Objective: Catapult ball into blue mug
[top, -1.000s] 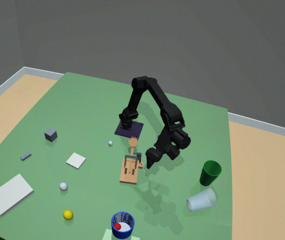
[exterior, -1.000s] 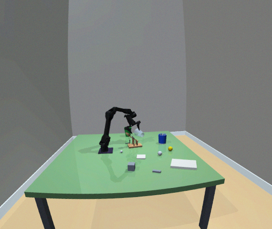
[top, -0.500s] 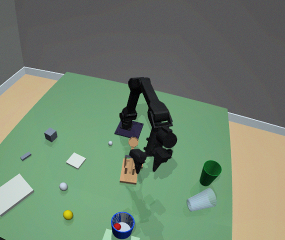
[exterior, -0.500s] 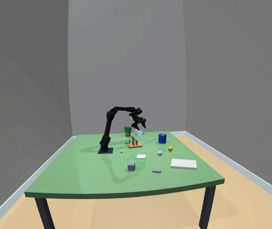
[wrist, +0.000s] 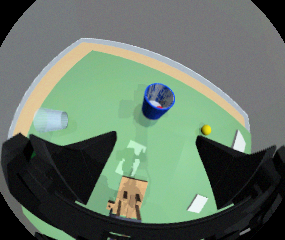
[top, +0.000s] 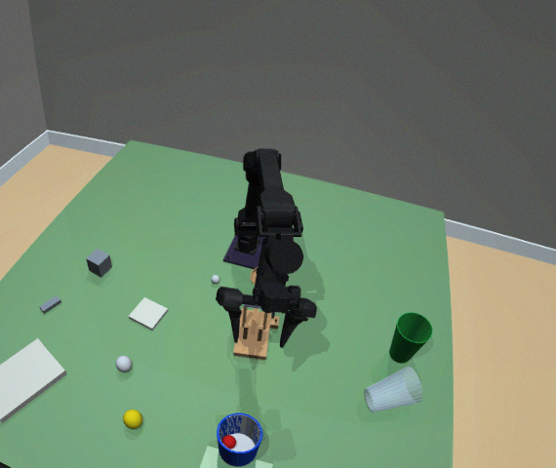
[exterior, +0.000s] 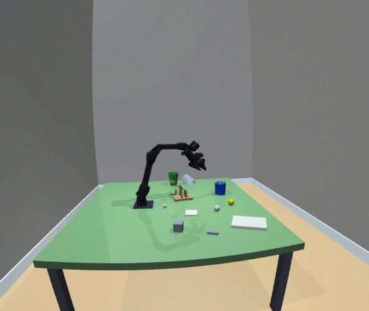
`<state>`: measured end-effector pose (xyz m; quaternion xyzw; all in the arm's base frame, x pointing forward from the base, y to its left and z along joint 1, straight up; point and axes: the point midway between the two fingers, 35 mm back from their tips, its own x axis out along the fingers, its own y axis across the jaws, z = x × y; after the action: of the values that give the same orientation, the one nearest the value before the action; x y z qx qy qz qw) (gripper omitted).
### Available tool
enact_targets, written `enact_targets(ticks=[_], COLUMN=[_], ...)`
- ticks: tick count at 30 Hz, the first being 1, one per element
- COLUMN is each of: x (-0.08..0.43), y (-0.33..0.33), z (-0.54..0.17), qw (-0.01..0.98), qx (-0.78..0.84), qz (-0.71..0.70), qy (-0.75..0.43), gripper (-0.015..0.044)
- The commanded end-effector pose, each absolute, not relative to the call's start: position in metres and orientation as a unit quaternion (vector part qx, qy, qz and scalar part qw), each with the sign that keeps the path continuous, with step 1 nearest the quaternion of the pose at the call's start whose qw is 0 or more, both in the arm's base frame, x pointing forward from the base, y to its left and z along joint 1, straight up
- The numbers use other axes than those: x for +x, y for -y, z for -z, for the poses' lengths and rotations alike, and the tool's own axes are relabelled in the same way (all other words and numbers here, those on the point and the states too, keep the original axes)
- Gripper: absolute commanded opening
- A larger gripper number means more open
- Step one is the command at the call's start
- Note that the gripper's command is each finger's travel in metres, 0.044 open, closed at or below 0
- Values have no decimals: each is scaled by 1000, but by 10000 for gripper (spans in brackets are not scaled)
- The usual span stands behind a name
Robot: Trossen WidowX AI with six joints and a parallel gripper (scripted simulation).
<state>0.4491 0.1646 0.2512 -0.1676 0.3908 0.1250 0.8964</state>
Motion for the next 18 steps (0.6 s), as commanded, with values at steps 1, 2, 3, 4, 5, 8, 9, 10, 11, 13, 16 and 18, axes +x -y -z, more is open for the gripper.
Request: enact_targets(ticks=[1,2,3,4,5,8,9,10,11,13,16,18], x=[468,472,476,479,482,484,484,484,485,485,485,485], y=[-150,-146,-142,-137,-134,-131,-131,-131,-134,-136,-136,-136], z=[-272,-277,-281,-285,-289,-291,-291,-291,-292,-292,-292,-292], qw=[920,924,928,932,935,937,937,937,937,937,937,937], qx=[-109,-96,-83,-70,-60,-53,-53,-53,-53,-54,-54,-54], qz=[-106,-101,-96,-92,-88,-86,-86,-86,-88,-90,-90,-90], qy=[-362,-356,-349,-343,-338,-334,-334,-334,-334,-333,-333,-333], gripper=[440,440,440,440,440,440,440,440,440,440,440,440])
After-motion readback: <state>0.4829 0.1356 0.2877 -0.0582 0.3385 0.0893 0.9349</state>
